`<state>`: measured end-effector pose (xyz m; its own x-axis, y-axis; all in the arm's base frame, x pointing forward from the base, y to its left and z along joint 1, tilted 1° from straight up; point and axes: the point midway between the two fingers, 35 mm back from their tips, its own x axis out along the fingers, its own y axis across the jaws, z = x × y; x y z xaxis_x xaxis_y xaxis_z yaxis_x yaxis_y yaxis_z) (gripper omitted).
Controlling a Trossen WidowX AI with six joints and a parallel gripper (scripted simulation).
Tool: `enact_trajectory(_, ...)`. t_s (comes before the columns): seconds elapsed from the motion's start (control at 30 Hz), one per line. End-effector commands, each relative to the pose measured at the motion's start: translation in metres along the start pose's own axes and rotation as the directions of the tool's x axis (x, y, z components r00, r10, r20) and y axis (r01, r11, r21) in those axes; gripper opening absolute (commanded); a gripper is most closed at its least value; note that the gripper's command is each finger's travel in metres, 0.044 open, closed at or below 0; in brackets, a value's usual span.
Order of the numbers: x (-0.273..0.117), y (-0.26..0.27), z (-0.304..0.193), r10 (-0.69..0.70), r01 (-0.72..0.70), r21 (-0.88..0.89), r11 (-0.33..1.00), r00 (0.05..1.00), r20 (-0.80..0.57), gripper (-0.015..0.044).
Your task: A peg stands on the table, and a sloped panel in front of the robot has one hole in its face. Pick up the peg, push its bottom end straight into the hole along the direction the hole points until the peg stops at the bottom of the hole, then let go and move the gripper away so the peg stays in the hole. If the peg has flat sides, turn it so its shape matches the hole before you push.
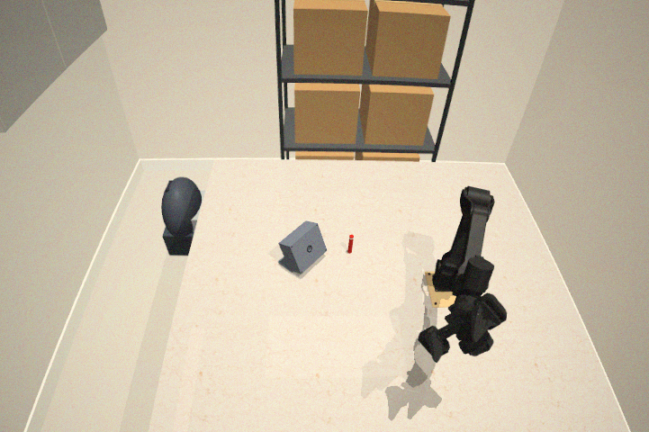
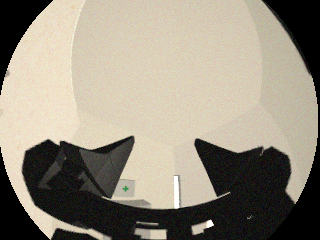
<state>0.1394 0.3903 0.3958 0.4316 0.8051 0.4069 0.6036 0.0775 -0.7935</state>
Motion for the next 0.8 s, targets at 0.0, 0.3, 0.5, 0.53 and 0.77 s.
enact_trajectory(0.0,0.007,0.017,-0.012,0.056,-0.056,0.027,0.998,0.998,-0.009,0.0440)
enact_trajectory(0.3,0.014,0.060,-0.039,0.191,-0.188,0.084,0.979,0.981,-0.032,0.0440)
enact_trajectory(0.5,0.015,0.090,-0.059,0.283,-0.275,0.124,0.953,0.958,-0.055,0.0440)
enact_trajectory(0.53,0.015,0.095,-0.062,0.299,-0.289,0.134,0.948,0.953,-0.058,0.0440)
enact_trajectory(0.77,0.011,0.129,-0.086,0.412,-0.388,0.214,0.896,0.908,-0.079,0.0440)
